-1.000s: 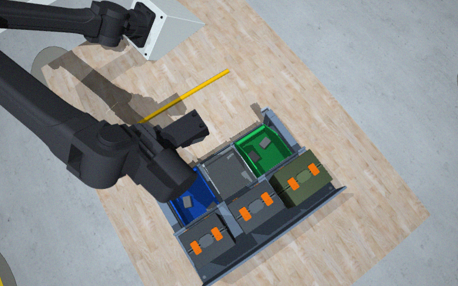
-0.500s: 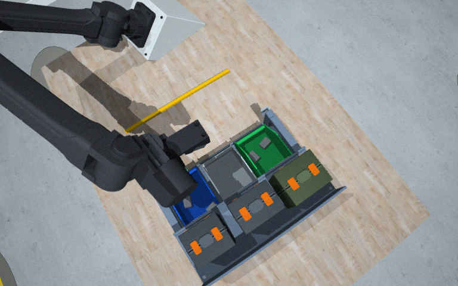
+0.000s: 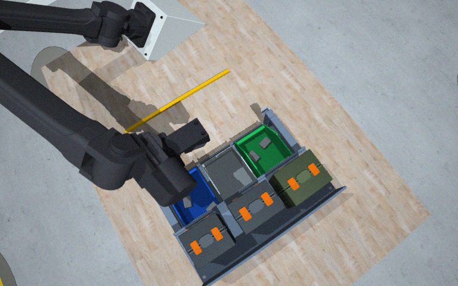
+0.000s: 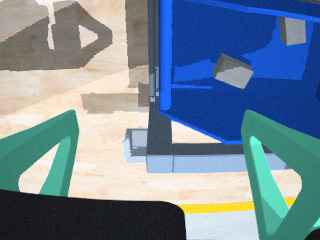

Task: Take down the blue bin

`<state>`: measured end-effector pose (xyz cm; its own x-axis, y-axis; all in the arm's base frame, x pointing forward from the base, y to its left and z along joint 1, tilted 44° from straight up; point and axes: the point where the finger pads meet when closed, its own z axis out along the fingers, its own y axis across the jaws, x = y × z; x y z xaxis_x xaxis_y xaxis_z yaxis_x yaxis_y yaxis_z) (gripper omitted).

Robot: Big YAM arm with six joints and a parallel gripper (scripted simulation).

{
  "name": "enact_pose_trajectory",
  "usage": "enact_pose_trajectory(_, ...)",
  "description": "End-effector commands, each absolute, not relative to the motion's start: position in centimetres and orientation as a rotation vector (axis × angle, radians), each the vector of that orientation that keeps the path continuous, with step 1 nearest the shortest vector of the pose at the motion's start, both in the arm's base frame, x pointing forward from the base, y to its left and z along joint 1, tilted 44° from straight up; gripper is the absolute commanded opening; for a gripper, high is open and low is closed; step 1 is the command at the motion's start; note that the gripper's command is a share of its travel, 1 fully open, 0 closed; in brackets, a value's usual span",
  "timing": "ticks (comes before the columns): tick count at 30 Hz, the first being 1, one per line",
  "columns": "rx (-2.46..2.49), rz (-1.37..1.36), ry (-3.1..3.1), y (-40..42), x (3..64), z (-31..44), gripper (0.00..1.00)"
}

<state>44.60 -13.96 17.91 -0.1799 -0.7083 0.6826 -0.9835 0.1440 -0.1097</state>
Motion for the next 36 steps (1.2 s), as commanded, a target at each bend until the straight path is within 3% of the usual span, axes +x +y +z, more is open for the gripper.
enact_pose_trajectory(1, 1.637, 0.816, -1.961, -13.3, 46.4, 19.2, 0.9)
enact_pose_trajectory(36, 1.614, 0.766, -1.957, -15.4, 44.8, 16.9, 0.9)
